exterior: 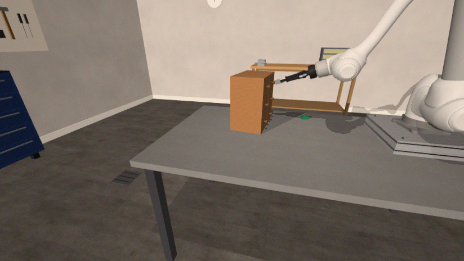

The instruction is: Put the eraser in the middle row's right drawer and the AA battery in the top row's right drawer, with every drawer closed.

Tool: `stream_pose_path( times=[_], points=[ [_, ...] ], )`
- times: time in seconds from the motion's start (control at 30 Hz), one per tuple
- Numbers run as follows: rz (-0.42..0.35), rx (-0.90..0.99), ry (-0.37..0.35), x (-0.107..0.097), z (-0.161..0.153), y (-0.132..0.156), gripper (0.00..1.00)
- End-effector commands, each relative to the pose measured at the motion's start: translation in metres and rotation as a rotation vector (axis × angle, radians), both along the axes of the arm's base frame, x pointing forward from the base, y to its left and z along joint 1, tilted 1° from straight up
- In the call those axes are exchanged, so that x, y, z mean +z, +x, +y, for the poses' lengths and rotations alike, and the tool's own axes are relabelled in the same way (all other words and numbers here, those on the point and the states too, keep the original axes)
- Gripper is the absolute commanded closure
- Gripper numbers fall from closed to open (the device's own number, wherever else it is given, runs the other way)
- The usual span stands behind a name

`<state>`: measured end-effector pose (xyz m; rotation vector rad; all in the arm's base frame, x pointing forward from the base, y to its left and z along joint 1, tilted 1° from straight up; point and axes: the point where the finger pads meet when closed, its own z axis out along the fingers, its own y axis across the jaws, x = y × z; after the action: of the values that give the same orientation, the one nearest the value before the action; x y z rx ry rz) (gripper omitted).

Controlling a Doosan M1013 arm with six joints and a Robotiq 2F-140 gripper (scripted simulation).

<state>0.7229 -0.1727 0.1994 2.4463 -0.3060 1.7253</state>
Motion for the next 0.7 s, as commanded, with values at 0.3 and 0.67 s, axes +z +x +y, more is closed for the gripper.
stream_pose_path(
  times=[0.3, 0.67],
  points=[
    [0.0, 0.0, 0.0, 0.0, 0.0, -0.002, 1.0],
    [0.0, 0.0, 0.0, 0.0, 0.01, -0.042, 1.0]
  ],
)
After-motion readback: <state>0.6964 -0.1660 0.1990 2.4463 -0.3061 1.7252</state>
